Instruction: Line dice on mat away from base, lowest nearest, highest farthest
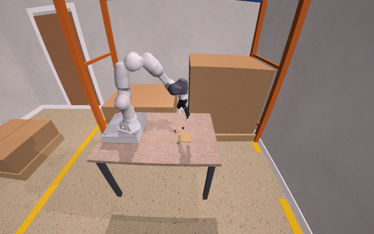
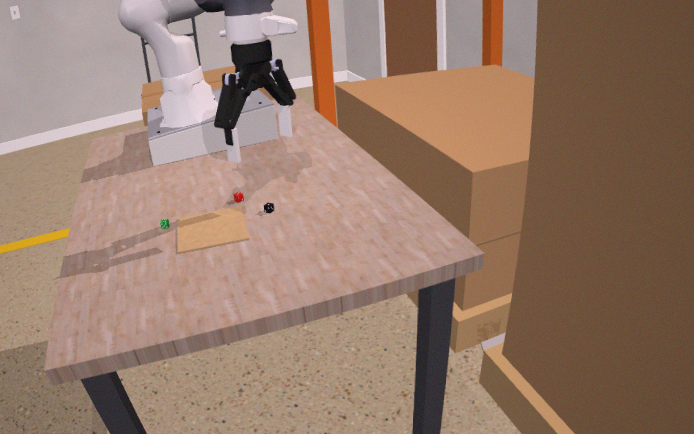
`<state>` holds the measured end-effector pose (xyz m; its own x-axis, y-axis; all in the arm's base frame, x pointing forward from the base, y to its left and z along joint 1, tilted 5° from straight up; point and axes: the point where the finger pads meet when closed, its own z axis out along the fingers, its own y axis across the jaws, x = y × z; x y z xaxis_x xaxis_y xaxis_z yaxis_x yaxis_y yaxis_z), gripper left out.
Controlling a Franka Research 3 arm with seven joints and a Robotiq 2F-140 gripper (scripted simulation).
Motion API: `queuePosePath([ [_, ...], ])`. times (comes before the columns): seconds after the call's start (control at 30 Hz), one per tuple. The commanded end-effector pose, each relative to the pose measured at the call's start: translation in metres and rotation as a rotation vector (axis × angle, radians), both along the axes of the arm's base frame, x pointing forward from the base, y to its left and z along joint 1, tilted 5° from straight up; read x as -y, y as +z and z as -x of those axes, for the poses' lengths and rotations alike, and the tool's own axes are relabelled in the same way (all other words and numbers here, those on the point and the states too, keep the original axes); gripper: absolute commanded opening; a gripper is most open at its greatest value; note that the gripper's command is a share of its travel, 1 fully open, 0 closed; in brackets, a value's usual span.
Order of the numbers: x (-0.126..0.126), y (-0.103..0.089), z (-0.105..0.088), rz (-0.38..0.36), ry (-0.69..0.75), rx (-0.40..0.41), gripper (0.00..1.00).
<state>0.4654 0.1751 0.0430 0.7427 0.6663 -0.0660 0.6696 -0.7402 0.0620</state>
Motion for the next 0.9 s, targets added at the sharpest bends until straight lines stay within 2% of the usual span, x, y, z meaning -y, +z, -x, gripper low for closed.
queuePosePath([
  [0.0, 0.0010, -0.0017, 0.0000, -0.013, 0.173, -0.018, 1.00],
  [0.87, 0.0011, -0.0019, 0.0001, -0.013, 0.183, -0.019, 1.00],
])
